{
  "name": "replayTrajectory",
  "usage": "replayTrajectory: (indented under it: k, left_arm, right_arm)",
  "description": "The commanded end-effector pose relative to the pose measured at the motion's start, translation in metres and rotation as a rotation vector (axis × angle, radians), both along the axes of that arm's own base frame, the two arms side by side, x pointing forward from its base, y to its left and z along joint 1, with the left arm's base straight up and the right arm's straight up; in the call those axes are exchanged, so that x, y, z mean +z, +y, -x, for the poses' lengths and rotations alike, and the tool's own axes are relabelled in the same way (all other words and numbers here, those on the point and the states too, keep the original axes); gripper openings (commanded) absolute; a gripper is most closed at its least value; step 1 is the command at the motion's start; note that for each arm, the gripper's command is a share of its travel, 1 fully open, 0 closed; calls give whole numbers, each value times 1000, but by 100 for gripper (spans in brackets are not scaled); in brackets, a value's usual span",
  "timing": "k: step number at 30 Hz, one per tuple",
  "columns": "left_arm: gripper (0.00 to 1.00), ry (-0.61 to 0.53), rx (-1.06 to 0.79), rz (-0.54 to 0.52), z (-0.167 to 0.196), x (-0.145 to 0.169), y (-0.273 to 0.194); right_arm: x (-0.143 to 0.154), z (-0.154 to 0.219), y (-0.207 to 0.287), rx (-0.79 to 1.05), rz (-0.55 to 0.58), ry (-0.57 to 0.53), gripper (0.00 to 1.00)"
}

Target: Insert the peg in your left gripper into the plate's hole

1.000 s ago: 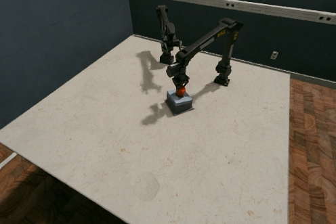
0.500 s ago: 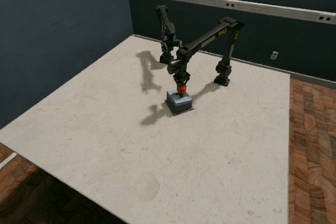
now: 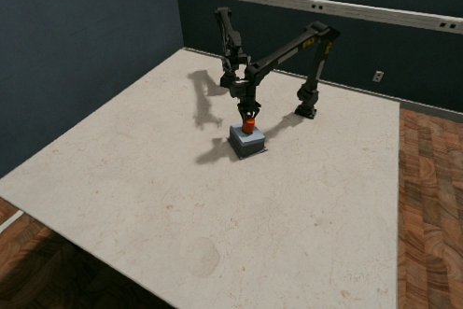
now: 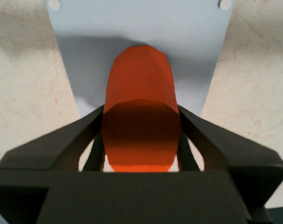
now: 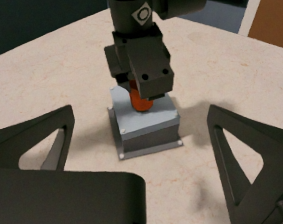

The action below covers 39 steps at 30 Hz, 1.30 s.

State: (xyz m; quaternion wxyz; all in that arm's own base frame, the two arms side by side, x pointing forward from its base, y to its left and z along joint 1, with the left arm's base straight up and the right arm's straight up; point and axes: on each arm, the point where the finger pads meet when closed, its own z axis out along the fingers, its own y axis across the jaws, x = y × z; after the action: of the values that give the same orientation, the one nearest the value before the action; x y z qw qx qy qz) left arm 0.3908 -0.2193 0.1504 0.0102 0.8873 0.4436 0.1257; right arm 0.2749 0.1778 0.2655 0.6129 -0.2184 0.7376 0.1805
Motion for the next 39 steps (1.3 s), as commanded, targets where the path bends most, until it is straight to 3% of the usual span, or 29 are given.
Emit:
replayTrajectory:
  k: [1,31,33,39]
  left_arm:
    - [39,-82,-2,43,-20,29,-6]
    - [39,-70,2,34,-27,25,-6]
    - [39,-37,-8,15,-15,10,-6]
    - [39,-55,-19,22,-16,7,-4]
  right_arm:
    - [21,-2,2,0,-21,-26,100]
    - [21,-2,2,0,-21,-26,100]
    - [21,-2,2,0,-21,-26,100]
    - [21,-2,2,0,-21,-26,100]
